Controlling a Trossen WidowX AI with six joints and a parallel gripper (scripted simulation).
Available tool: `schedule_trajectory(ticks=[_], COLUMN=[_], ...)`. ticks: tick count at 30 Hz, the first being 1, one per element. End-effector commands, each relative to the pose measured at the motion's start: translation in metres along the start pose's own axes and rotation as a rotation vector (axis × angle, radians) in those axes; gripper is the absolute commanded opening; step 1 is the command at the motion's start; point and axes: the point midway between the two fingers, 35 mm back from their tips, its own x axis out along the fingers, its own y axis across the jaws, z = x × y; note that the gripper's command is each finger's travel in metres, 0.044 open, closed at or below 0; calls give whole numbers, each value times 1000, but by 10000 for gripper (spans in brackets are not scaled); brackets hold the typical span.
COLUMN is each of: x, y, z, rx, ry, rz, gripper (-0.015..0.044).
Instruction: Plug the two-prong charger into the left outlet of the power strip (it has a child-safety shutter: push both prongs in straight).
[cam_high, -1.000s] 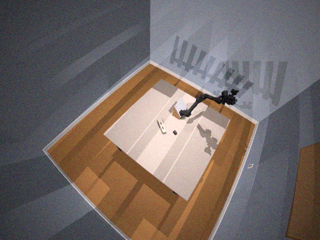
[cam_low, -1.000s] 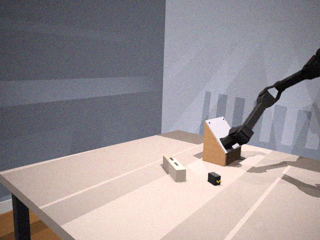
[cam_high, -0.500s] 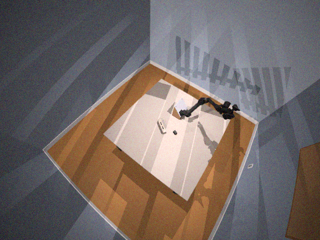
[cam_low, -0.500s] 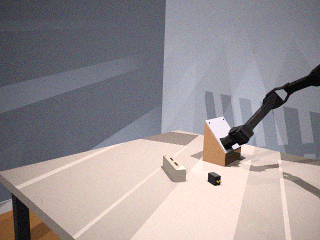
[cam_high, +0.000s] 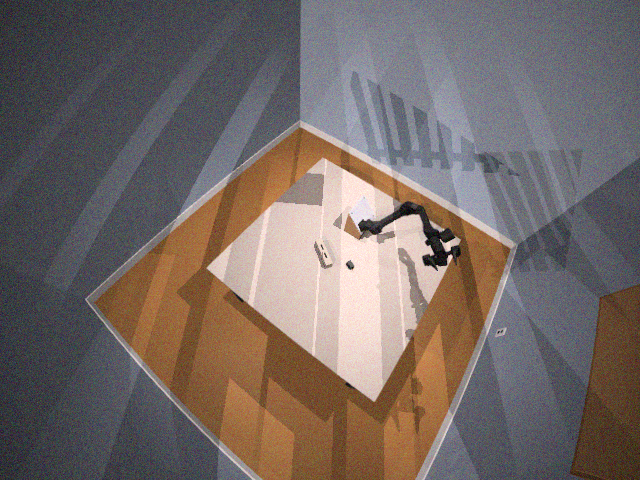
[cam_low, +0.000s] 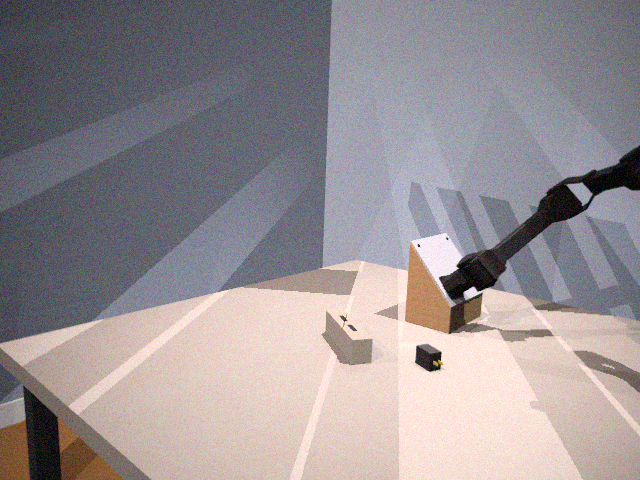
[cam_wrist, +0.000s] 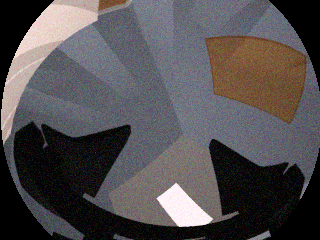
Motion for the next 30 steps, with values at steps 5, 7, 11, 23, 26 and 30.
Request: schedule_trajectory(ticks=[5,7,11,23,26,30], x=[15,15,10,-20,-38,-62], y=[100,126,178,302,334,370], z=[25,29,36,53,52,51], rx=[-8,-8,-5,69,91,129], ry=[-99,-111,-133,-241,-250,-258], rz=[266,338,484,863,975,1113], gripper=[440,440,440,440,440,440])
